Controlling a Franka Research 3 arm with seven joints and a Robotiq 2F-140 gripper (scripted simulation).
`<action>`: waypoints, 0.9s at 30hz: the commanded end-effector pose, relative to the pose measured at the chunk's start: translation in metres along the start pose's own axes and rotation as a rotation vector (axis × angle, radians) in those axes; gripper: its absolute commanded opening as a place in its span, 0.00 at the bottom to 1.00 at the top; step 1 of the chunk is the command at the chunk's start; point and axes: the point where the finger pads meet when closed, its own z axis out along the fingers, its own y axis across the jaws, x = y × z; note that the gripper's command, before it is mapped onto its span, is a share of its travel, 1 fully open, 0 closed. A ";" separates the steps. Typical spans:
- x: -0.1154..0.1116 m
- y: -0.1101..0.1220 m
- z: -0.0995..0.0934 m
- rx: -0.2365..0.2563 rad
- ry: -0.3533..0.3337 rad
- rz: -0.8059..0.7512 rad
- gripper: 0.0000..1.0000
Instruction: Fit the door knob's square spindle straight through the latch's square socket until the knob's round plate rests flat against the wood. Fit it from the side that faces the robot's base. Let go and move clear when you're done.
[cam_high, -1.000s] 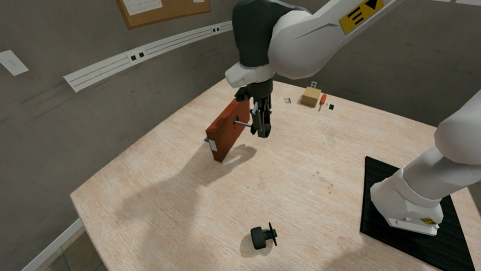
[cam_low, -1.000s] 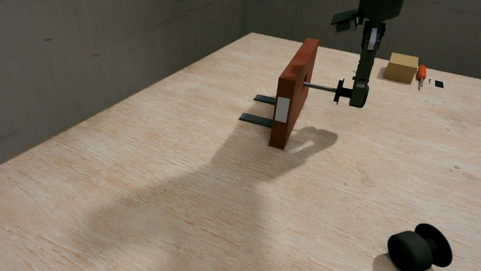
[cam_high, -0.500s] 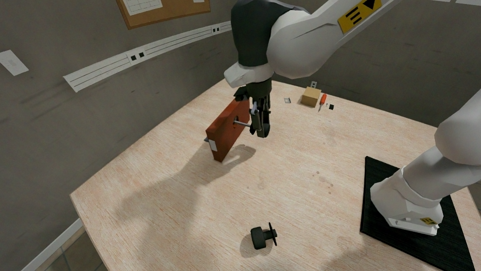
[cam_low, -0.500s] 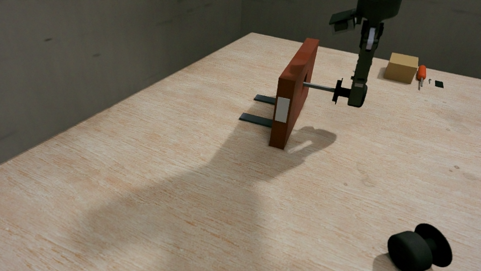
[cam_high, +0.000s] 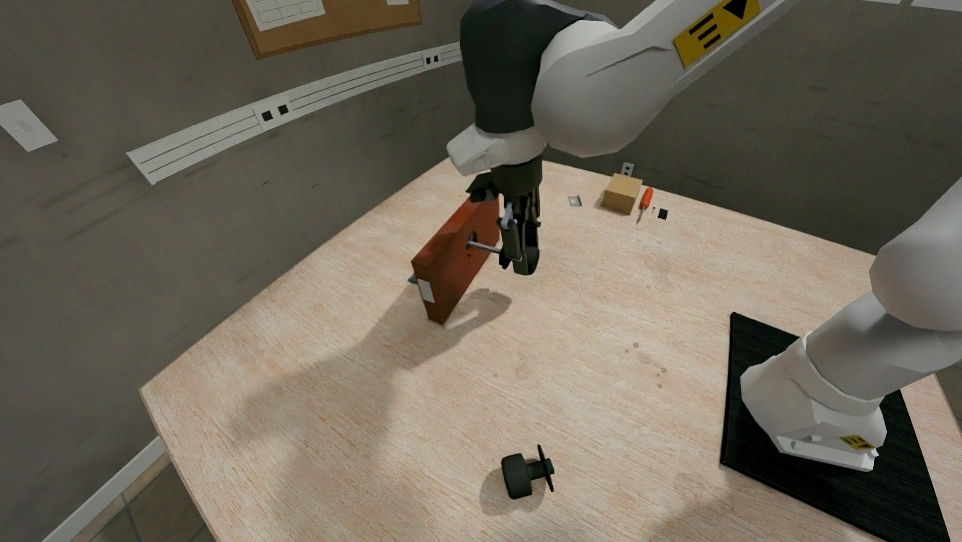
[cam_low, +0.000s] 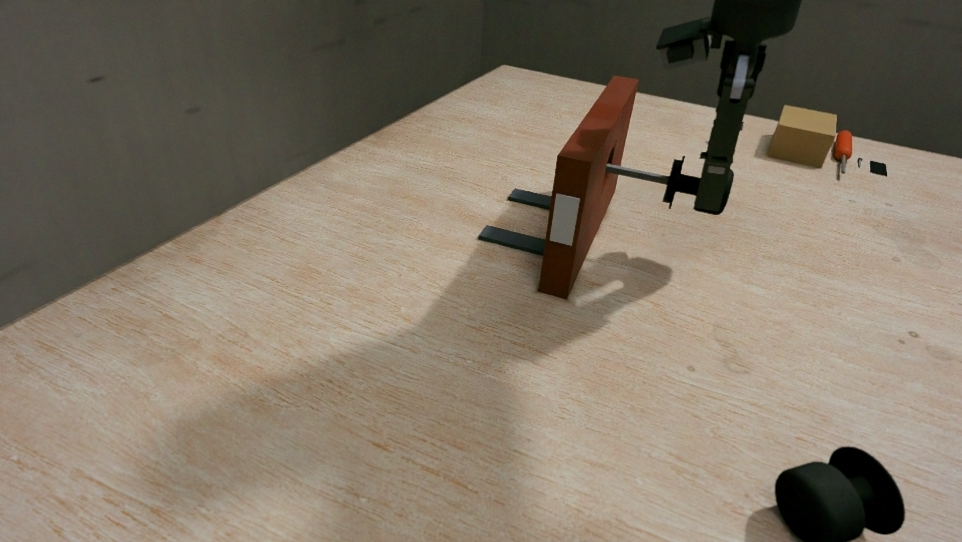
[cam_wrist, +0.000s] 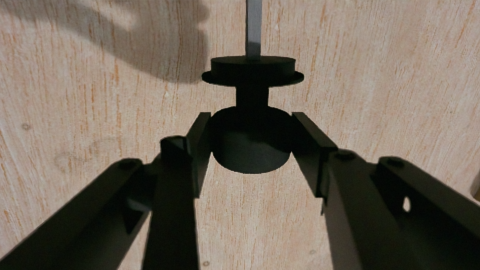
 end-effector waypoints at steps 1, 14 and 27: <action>0.001 0.001 -0.001 -0.003 0.002 0.003 0.42; 0.006 0.001 -0.001 -0.003 0.002 0.004 0.42; 0.006 0.001 -0.001 -0.003 0.002 0.004 0.42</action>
